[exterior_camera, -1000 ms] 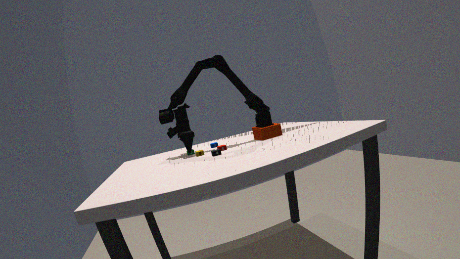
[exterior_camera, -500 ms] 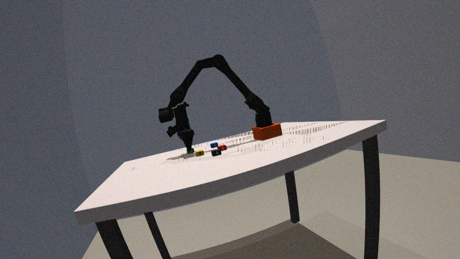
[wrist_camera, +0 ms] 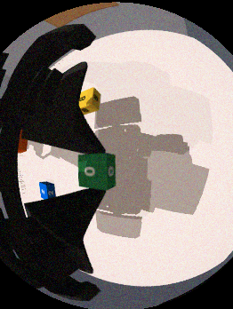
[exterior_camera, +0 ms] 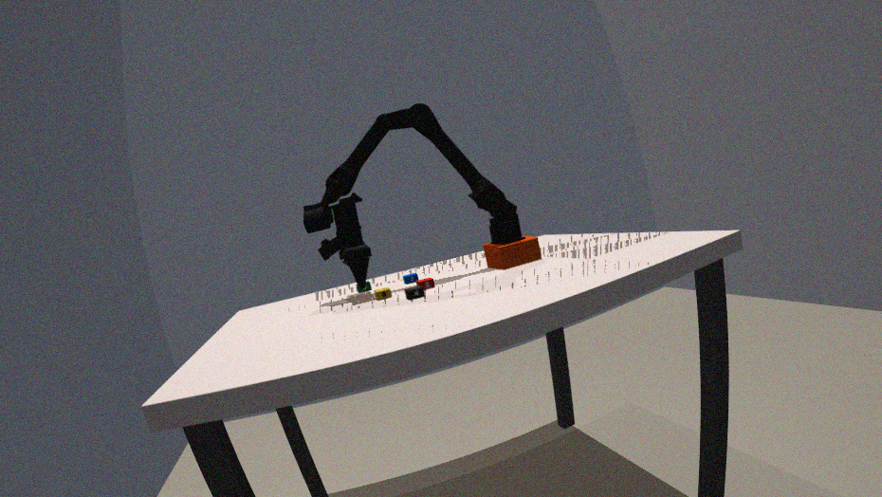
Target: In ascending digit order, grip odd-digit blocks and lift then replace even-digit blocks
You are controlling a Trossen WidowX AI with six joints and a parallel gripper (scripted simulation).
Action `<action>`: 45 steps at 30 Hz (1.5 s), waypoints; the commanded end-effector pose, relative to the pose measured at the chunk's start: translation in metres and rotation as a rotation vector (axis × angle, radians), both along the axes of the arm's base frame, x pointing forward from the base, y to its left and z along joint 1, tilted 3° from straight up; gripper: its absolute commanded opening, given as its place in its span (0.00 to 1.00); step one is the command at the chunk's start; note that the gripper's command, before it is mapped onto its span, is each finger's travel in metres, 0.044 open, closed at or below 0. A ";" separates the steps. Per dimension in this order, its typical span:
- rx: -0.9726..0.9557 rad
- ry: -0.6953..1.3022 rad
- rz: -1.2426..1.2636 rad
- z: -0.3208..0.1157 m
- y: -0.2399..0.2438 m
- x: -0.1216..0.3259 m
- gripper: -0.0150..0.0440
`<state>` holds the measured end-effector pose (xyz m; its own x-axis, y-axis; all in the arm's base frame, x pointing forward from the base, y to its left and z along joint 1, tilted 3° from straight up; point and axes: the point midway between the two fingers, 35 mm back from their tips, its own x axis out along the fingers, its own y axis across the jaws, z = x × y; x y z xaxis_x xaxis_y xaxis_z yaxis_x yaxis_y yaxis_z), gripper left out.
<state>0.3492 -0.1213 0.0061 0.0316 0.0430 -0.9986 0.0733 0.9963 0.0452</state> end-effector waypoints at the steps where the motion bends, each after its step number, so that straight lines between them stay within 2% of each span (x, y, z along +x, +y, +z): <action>1: 0.000 0.002 -0.002 -0.005 0.000 0.000 0.46; 17: 0.000 0.002 -0.002 -0.014 0.001 0.000 0.46; 28: 0.000 0.002 -0.002 -0.014 0.001 0.000 0.93; 32: 0.000 0.002 -0.002 -0.010 0.000 0.000 0.93; 35: 0.000 0.002 -0.002 0.022 -0.001 -0.001 0.93; 39: 0.000 0.002 -0.002 0.022 -0.001 -0.001 0.93; 41: 0.000 0.002 -0.002 0.032 -0.002 0.000 0.84; 45: 0.000 0.001 -0.002 0.092 -0.005 -0.002 0.67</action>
<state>0.3464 -0.1225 0.0511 0.0019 0.0546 -0.9985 0.0777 0.9955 0.0546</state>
